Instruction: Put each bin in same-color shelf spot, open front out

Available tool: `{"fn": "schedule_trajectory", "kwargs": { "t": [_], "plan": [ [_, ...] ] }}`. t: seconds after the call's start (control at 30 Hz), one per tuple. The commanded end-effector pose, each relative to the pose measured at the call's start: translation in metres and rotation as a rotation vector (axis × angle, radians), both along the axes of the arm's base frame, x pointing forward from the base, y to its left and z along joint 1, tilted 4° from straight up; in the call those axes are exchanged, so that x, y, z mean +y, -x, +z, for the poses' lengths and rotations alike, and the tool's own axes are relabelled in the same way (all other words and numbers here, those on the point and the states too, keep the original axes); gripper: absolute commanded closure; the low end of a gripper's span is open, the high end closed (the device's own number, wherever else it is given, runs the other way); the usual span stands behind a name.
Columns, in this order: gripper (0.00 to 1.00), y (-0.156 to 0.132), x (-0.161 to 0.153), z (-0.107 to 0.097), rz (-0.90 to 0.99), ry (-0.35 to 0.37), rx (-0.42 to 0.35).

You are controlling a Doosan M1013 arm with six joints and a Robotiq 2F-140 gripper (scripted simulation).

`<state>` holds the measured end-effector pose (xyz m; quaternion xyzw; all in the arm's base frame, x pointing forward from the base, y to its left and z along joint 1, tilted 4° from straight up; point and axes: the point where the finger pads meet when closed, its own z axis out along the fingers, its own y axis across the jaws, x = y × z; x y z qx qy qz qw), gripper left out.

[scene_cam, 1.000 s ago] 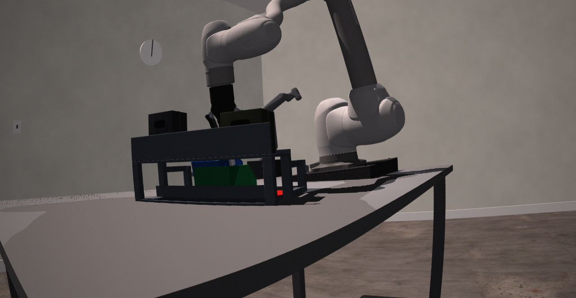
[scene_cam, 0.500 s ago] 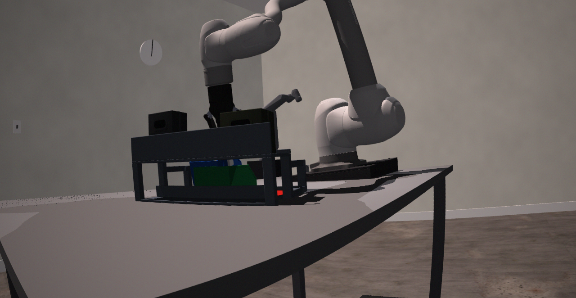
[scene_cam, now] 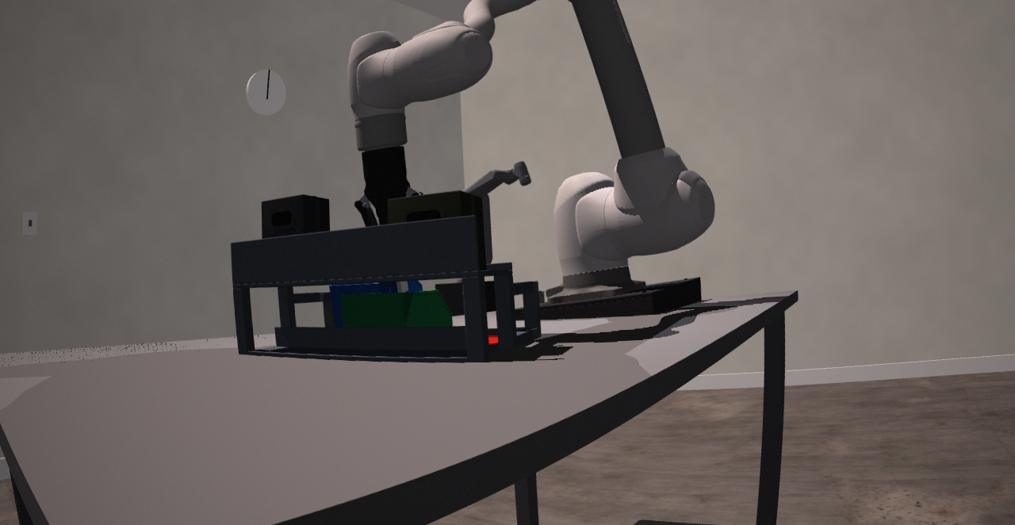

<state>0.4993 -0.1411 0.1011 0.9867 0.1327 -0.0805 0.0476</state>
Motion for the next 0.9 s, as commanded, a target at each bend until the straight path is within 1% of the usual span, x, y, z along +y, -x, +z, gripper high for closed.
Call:
{"fn": "schedule_trajectory", "kwargs": {
  "t": [0.0, 0.87],
  "plan": [
    [0.90, -0.002, 0.001, 0.000, 0.000, 0.000, 0.000],
    [0.90, -0.030, 0.008, 0.000, 0.000, 0.000, 0.000]
  ]
}}
